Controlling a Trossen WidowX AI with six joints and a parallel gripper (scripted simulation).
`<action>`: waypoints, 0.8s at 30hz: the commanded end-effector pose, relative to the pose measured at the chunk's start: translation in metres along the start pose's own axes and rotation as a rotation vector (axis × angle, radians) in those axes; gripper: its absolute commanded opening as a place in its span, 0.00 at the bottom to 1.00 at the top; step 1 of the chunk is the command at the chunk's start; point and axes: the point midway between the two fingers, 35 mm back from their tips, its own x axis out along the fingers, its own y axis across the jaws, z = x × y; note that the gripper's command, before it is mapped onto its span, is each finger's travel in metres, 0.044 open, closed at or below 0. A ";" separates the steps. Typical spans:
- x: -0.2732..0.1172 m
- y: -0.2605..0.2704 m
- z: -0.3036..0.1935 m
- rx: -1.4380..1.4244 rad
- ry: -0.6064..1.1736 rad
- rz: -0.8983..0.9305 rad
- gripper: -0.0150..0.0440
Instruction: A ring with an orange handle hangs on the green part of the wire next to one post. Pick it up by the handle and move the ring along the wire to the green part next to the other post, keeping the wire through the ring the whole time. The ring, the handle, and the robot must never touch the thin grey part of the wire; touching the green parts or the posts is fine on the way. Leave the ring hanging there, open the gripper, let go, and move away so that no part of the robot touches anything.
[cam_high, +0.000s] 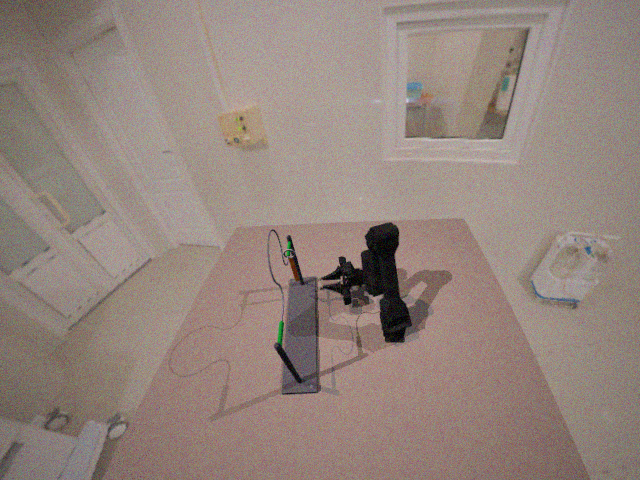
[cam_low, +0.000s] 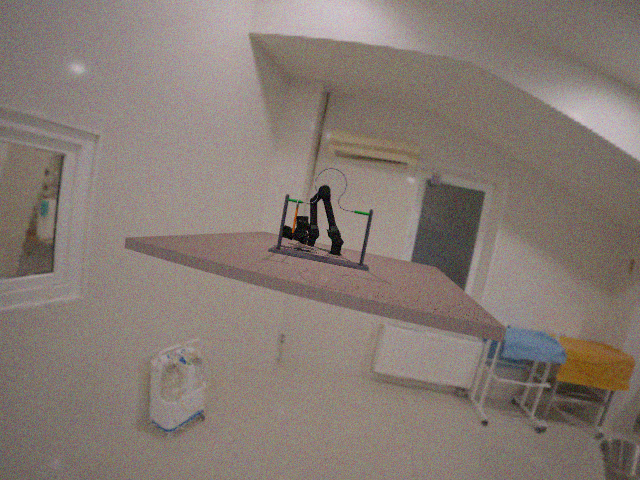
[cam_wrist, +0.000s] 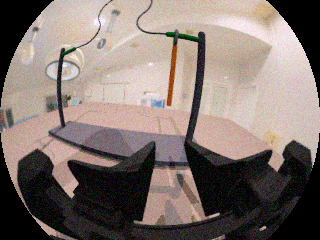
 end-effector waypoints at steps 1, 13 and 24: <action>-0.002 -0.001 -0.002 0.033 0.004 -0.012 0.53; 0.046 -0.008 0.049 0.126 -0.048 0.005 0.53; 0.055 -0.010 0.050 0.127 -0.050 0.005 0.53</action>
